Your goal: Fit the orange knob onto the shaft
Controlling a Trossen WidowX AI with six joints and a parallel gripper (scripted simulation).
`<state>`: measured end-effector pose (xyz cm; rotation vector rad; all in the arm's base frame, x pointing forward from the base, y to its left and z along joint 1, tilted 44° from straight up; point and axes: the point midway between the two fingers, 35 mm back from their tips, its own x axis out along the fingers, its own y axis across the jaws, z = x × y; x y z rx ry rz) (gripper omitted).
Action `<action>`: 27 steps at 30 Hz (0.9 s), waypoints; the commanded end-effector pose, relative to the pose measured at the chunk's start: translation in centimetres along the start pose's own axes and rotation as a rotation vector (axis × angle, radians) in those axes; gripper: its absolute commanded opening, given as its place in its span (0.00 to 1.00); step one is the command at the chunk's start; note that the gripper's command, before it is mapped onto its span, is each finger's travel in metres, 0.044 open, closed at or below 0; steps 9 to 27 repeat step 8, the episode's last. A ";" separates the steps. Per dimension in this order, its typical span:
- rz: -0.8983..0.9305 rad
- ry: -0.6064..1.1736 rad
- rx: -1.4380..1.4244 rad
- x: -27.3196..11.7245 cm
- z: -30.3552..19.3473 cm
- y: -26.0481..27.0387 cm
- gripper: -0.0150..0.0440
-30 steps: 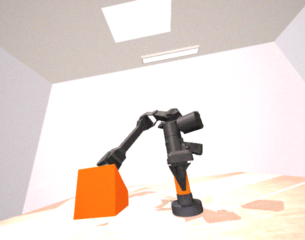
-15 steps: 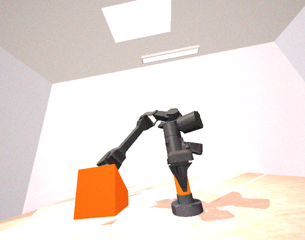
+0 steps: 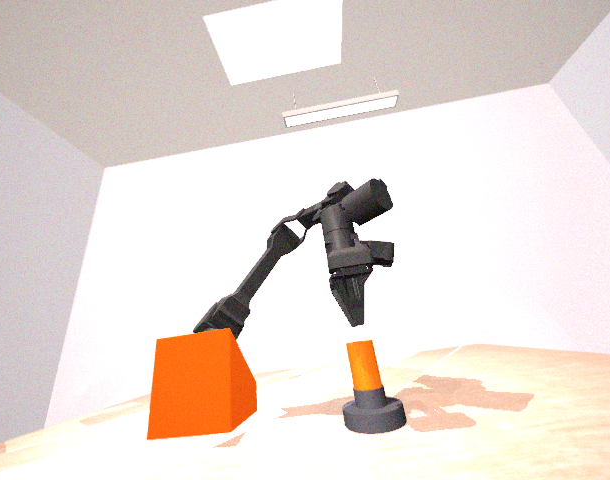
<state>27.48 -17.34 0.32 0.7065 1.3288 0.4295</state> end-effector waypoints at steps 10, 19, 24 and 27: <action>-0.003 0.003 -0.013 -2.4 0.1 -0.1 1.00; -0.003 0.003 -0.013 -2.4 0.1 -0.1 1.00; -0.003 0.003 -0.013 -2.4 0.1 -0.1 1.00; -0.003 0.003 -0.013 -2.4 0.1 -0.1 1.00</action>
